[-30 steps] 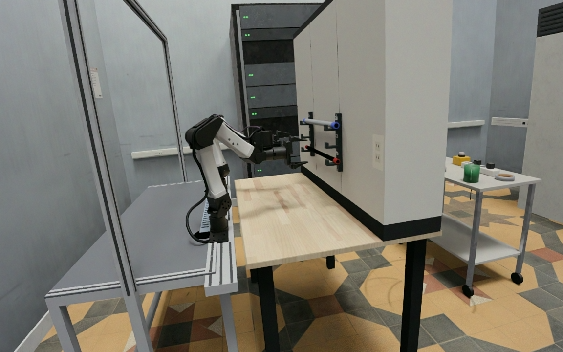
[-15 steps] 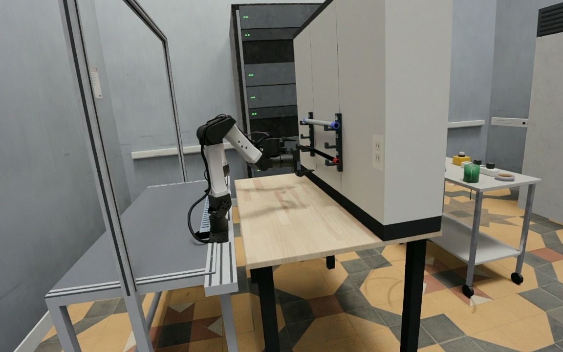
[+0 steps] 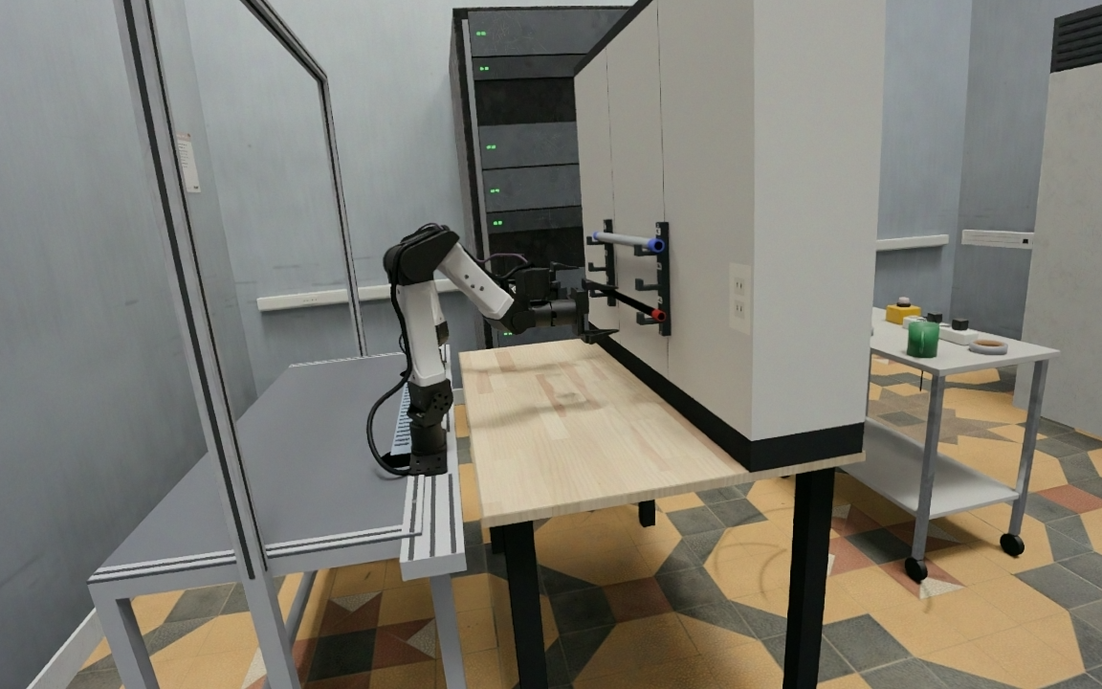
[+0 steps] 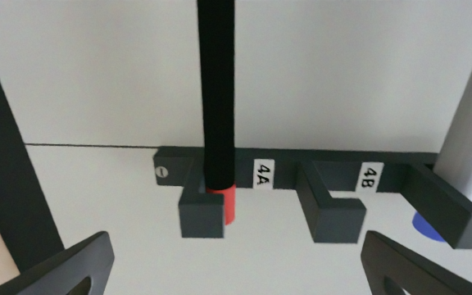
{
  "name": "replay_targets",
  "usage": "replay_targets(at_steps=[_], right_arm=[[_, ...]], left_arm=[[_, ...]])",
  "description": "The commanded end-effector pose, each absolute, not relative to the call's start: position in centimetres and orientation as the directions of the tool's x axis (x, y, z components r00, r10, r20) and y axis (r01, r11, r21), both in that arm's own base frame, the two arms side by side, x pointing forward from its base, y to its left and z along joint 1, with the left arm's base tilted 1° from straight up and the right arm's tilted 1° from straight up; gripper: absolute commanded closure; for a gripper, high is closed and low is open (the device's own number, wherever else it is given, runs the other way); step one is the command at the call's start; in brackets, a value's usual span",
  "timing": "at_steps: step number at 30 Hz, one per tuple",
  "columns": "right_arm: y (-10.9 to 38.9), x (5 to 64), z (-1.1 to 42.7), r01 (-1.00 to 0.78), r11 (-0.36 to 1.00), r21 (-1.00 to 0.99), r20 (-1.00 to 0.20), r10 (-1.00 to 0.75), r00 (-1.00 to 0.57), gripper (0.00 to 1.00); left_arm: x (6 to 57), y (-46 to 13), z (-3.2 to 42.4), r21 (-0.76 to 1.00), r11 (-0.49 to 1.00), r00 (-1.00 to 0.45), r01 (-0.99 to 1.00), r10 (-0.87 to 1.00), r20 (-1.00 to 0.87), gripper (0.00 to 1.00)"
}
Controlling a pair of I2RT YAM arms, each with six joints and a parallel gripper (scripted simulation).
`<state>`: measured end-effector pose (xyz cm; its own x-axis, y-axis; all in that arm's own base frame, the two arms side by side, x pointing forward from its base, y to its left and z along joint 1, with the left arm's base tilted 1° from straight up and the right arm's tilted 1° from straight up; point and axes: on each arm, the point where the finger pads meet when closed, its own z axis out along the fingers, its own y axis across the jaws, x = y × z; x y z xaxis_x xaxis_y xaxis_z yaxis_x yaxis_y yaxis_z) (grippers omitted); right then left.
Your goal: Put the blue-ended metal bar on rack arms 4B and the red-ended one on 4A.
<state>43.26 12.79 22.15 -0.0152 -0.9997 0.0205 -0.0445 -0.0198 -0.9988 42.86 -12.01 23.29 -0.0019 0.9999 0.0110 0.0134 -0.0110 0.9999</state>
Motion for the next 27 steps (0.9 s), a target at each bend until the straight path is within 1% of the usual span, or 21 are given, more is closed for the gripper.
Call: replay_targets(at_steps=[1,15,27], right_arm=[[12.9,43.4,24.4,-0.006,-0.006,-1.000,0.006,-1.000,0.002,0.00],[11.6,43.4,25.7,-0.006,-0.006,-1.000,0.006,-1.000,0.002,0.00],[11.6,43.4,25.7,-0.006,-0.006,-1.000,0.006,-1.000,0.002,0.00]], left_arm=[[43.0,-11.9,24.3,1.000,-0.011,0.011,0.006,1.000,0.011,0.00],[43.0,-10.0,25.7,1.000,-0.011,0.011,0.006,1.000,0.011,0.00],[43.0,-10.0,25.7,1.000,-0.011,0.011,0.006,1.000,0.011,0.00]])
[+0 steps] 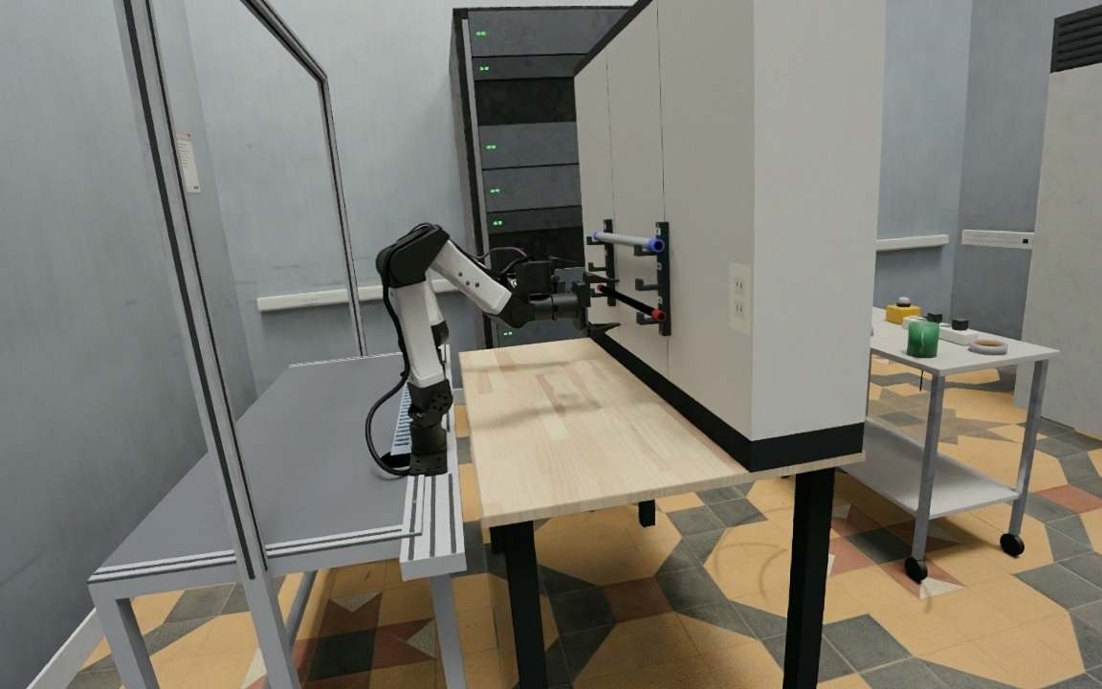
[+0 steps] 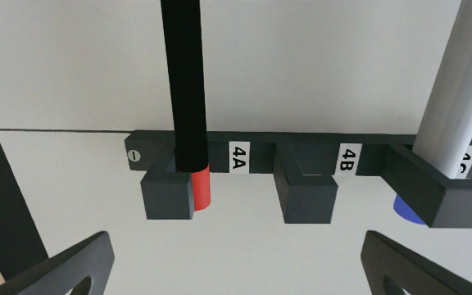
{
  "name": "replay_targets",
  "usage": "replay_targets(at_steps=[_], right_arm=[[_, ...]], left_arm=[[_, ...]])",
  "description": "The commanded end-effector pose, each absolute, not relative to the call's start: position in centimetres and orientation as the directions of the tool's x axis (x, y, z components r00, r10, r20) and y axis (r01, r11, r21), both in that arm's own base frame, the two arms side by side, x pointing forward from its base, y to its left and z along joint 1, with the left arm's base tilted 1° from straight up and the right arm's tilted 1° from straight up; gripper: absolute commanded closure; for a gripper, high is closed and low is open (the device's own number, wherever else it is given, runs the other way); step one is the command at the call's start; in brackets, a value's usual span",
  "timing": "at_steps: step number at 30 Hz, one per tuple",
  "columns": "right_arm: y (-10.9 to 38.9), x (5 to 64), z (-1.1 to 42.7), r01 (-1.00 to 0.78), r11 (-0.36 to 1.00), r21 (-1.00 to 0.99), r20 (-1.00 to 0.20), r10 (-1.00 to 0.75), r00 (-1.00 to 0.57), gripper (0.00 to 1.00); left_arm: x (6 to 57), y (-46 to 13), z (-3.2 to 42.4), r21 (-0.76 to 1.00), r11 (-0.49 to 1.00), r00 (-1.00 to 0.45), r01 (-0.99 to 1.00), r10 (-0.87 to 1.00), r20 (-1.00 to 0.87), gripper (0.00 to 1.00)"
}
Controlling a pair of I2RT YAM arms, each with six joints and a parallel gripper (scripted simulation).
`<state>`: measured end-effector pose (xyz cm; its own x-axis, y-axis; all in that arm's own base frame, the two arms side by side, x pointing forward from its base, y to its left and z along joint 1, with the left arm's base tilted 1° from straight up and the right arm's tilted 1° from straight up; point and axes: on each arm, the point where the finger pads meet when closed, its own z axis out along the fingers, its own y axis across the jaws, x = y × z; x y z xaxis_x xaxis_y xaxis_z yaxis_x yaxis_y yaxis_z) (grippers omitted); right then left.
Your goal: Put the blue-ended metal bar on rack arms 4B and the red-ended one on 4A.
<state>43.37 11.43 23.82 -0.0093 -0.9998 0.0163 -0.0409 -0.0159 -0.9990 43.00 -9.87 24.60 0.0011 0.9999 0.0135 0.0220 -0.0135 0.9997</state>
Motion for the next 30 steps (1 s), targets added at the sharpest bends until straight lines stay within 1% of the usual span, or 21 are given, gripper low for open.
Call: replay_targets(at_steps=[1,24,30], right_arm=[[11.56,43.38,25.74,-0.006,-0.006,-1.000,0.006,-1.000,0.002,0.00],[11.56,43.38,25.74,-0.006,-0.006,-1.000,0.006,-1.000,0.002,0.00],[11.57,43.38,26.74,-0.006,-0.006,-1.000,0.006,-1.000,0.002,0.00]], left_arm=[[43.04,-10.00,25.68,1.000,-0.011,0.011,0.006,1.000,0.011,0.00],[43.04,-10.00,25.68,1.000,-0.011,0.011,0.006,1.000,0.011,0.00],[43.04,-10.01,26.68,1.000,-0.011,0.011,0.006,1.000,0.011,0.00]])
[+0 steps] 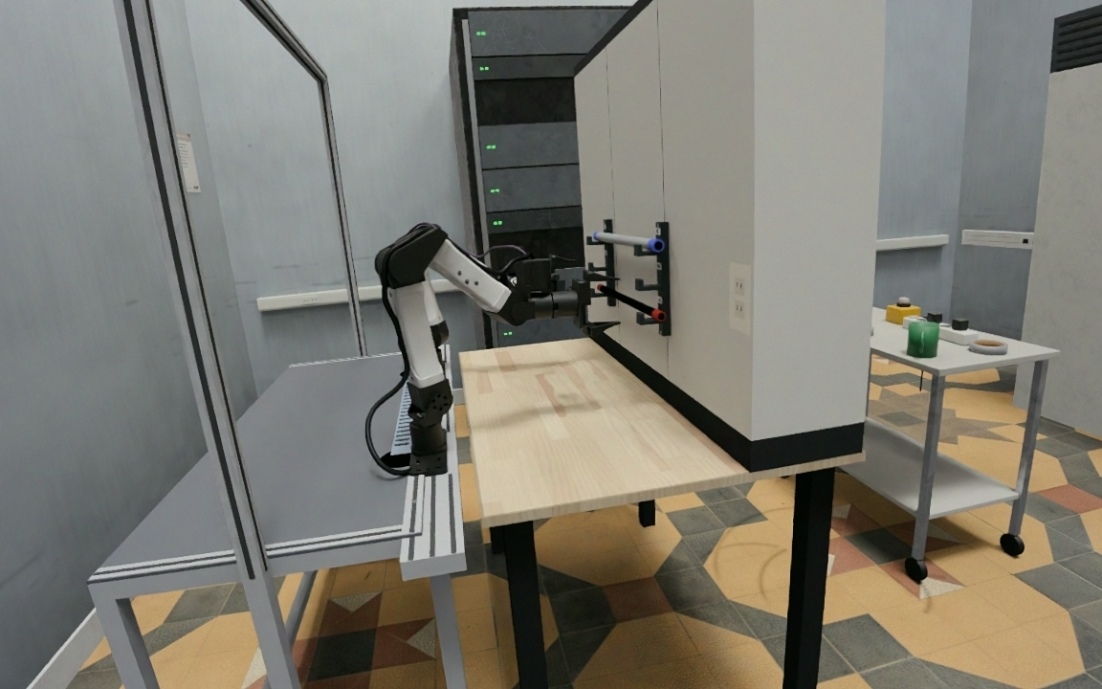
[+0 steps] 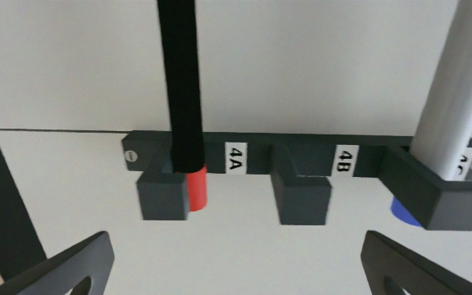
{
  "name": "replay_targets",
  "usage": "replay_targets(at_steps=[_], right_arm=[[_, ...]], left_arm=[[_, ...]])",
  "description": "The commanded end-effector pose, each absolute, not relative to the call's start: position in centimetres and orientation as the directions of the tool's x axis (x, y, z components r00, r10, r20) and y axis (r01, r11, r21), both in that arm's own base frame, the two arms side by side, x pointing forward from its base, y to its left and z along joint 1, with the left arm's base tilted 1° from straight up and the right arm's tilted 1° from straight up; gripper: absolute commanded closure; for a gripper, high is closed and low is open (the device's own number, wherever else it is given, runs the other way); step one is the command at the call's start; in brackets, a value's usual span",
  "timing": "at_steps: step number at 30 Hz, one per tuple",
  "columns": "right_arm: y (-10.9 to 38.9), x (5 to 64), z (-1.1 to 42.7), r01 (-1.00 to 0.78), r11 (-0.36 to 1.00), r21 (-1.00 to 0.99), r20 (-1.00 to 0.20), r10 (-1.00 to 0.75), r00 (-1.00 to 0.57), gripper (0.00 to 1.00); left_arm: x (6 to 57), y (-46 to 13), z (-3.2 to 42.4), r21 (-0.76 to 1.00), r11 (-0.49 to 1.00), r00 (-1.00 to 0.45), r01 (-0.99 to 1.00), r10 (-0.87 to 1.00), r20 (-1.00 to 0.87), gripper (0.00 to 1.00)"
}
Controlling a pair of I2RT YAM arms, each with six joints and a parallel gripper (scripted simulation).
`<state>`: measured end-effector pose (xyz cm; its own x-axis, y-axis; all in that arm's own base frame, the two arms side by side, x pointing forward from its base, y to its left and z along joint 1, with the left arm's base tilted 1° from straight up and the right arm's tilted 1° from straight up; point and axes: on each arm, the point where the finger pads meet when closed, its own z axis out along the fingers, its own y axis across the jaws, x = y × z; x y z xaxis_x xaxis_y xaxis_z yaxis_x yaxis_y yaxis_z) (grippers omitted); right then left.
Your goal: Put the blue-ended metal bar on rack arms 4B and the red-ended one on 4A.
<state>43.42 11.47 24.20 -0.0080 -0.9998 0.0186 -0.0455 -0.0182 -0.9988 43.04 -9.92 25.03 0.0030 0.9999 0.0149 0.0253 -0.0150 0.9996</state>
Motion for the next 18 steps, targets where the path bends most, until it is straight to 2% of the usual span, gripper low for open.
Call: replay_targets(at_steps=[1,18], right_arm=[[11.6,43.4,26.9,-0.006,-0.006,-1.000,0.006,-1.000,0.002,0.00],[11.6,43.4,29.4,-0.006,-0.006,-1.000,0.006,-1.000,0.002,0.00]], left_arm=[[43.0,-10.0,26.9,1.000,-0.011,0.011,0.006,1.000,0.011,0.00],[43.1,-10.0,29.4,1.000,-0.011,0.011,0.006,1.000,0.011,0.00]])
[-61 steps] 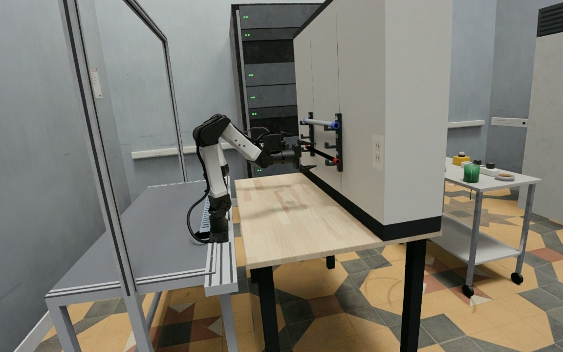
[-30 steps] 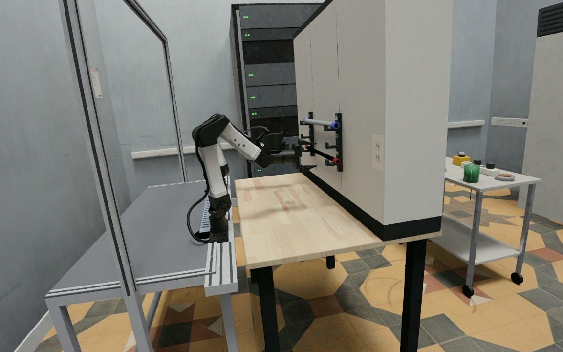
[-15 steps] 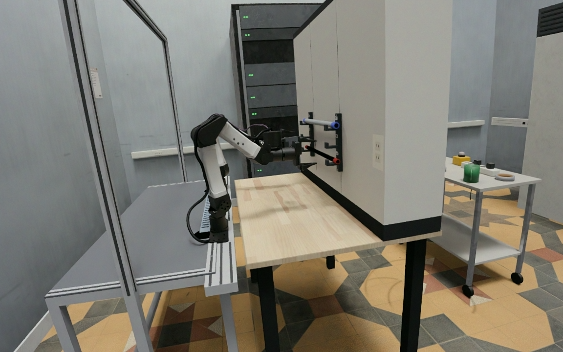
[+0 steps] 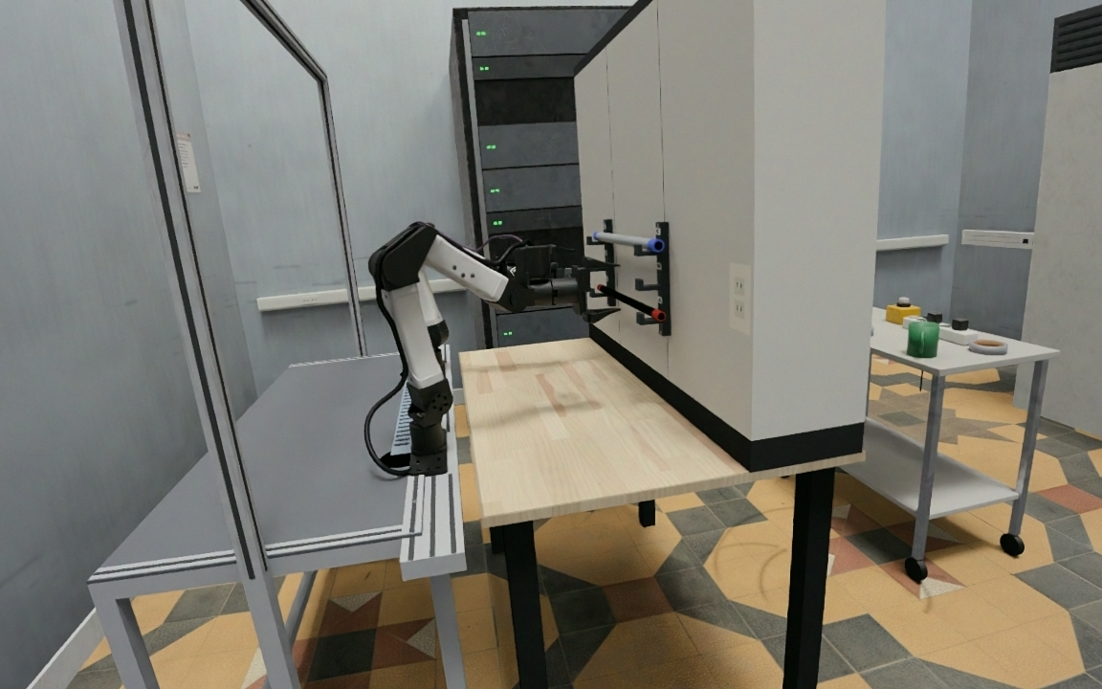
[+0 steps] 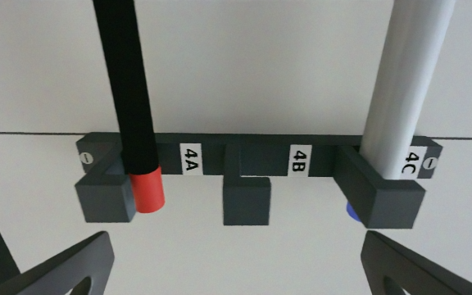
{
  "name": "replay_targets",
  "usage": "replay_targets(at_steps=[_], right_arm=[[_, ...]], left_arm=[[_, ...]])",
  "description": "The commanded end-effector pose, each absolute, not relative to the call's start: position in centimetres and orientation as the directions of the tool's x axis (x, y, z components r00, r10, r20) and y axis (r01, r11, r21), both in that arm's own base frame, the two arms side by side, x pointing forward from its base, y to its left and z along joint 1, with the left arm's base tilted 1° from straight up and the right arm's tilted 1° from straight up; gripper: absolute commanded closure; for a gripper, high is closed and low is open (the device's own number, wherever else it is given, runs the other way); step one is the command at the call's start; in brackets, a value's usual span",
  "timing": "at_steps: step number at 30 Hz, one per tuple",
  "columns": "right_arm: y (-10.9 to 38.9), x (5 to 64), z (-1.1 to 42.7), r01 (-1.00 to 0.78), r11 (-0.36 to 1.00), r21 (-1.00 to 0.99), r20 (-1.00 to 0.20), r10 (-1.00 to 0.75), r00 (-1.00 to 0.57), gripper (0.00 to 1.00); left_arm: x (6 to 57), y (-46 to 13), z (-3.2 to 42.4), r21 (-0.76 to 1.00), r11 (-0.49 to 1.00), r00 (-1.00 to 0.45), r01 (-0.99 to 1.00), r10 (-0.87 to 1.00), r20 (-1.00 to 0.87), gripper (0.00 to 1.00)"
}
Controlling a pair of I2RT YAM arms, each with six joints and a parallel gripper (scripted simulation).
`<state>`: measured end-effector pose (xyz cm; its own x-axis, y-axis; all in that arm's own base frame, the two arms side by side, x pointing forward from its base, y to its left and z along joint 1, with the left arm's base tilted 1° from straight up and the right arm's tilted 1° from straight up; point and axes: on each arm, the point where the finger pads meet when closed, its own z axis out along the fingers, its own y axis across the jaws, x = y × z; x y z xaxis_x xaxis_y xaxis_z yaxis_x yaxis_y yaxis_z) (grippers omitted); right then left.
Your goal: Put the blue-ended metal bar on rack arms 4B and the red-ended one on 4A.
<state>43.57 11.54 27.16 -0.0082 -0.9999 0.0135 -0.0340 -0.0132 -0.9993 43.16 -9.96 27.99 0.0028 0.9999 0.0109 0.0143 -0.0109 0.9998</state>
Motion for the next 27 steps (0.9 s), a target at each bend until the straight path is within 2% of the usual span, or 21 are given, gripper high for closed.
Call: replay_targets(at_steps=[1,27], right_arm=[[11.6,43.4,29.6,-0.006,-0.006,-1.000,0.006,-1.000,0.002,0.00],[11.6,43.4,33.2,-0.006,-0.006,-1.000,0.006,-1.000,0.002,0.00]], left_arm=[[43.1,-10.0,29.5,1.000,-0.011,0.011,0.006,1.000,0.011,0.00],[43.1,-10.1,33.2,1.000,-0.011,0.011,0.006,1.000,0.011,0.00]])
